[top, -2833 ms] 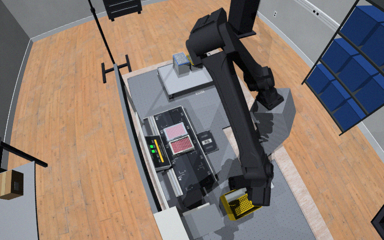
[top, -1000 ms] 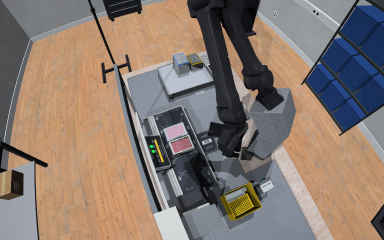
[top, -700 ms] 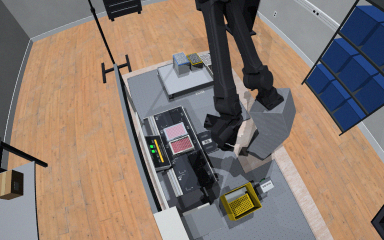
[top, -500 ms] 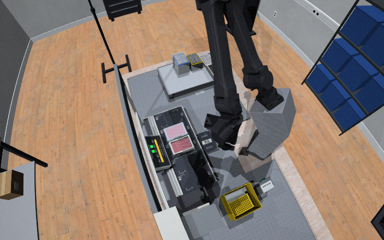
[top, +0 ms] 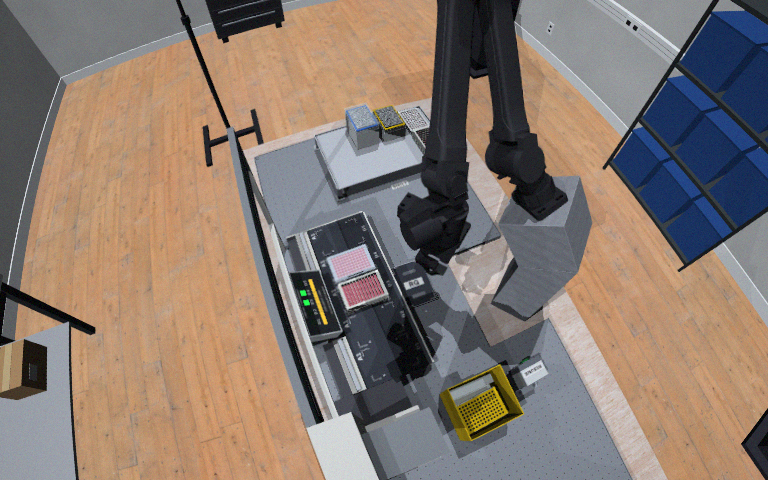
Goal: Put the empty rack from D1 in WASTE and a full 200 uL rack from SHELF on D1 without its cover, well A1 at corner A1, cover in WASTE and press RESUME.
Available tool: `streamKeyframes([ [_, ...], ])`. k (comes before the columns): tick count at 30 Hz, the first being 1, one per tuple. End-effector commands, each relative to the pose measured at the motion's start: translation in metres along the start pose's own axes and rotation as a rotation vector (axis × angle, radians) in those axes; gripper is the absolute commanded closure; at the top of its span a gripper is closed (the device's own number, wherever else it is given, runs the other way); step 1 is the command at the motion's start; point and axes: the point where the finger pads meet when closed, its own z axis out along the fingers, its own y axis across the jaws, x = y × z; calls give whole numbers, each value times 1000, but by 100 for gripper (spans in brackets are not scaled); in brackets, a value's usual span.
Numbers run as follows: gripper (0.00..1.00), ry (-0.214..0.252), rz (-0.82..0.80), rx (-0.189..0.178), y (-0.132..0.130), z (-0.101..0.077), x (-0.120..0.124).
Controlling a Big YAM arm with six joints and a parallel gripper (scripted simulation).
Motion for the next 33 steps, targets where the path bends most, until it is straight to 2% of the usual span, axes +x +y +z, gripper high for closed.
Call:
streamKeyframes([
  [1, 3, -4, 10, 7, -12, -1, -16],
  [5, 3, -12, 20, -5, -8, -3, -27],
  [8, 3, -5, 70, 7, -24, -1, -33],
  [11, 3, -13, 137, -3, -28, -3, -51],
  [13, 3, -13, 137, -3, -28, -3, -51],
  [20, 3, -27, 284, -15, -45, -7, -88],
  [25, 3, -32, 295, -15, -61, -8, -110],
  [26, 3, -28, 292, -11, -63, -7, -107],
  [28, 3, 8, 274, 19, -70, 1, -90],
  [30, 3, 8, 274, 19, -70, 1, -90],
  [31, 3, -1, 260, -5, -61, -3, -94],
  [32, 3, -33, 314, -15, -65, -8, -115],
  [33, 3, -33, 334, -15, -68, -9, -119],
])
